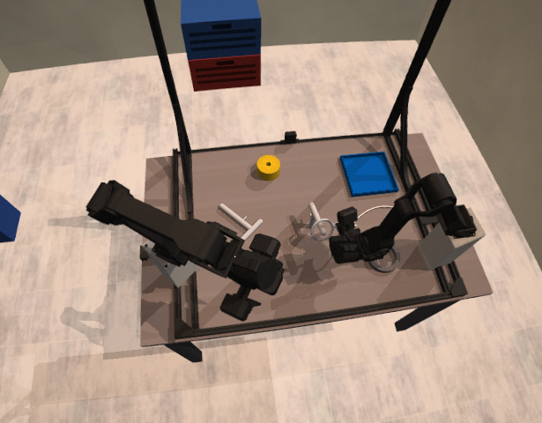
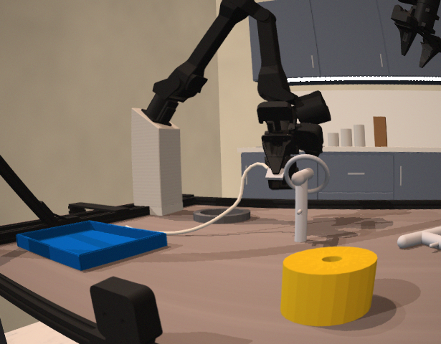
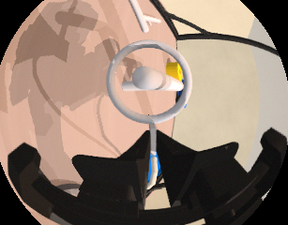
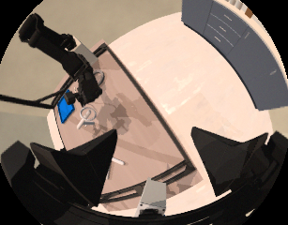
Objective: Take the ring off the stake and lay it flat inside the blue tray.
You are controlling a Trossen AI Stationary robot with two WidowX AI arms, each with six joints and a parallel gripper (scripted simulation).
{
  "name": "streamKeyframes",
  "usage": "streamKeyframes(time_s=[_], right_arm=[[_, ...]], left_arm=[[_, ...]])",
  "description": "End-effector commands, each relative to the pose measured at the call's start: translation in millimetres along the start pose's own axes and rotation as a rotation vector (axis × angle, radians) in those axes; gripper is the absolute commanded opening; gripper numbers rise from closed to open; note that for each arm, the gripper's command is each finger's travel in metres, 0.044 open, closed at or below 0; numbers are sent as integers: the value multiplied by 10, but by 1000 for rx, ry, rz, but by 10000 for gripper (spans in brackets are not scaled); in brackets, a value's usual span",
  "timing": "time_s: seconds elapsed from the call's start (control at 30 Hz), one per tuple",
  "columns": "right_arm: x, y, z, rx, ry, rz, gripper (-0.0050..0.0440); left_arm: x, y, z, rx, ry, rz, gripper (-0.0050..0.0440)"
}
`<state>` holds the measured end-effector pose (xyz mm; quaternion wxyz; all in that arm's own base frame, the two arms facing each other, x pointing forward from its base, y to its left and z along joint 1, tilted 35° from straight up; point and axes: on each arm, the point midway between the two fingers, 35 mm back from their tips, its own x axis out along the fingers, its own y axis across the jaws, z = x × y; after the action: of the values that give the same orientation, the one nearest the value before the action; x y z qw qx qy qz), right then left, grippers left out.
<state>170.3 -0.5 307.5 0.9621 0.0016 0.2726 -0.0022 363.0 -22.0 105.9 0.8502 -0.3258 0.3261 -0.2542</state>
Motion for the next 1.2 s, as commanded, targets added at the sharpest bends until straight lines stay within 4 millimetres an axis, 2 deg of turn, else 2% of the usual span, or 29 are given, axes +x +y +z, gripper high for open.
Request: streamKeyframes(time_s=[0.0, 1.17], right_arm=[[-2, 5, -4, -4, 2, 3, 400], [-2, 5, -4, -4, 2, 3, 400]], left_arm=[[-40, 16, 9, 5, 0, -4, 0], [-240, 152, 29, 5, -1, -5, 0]])
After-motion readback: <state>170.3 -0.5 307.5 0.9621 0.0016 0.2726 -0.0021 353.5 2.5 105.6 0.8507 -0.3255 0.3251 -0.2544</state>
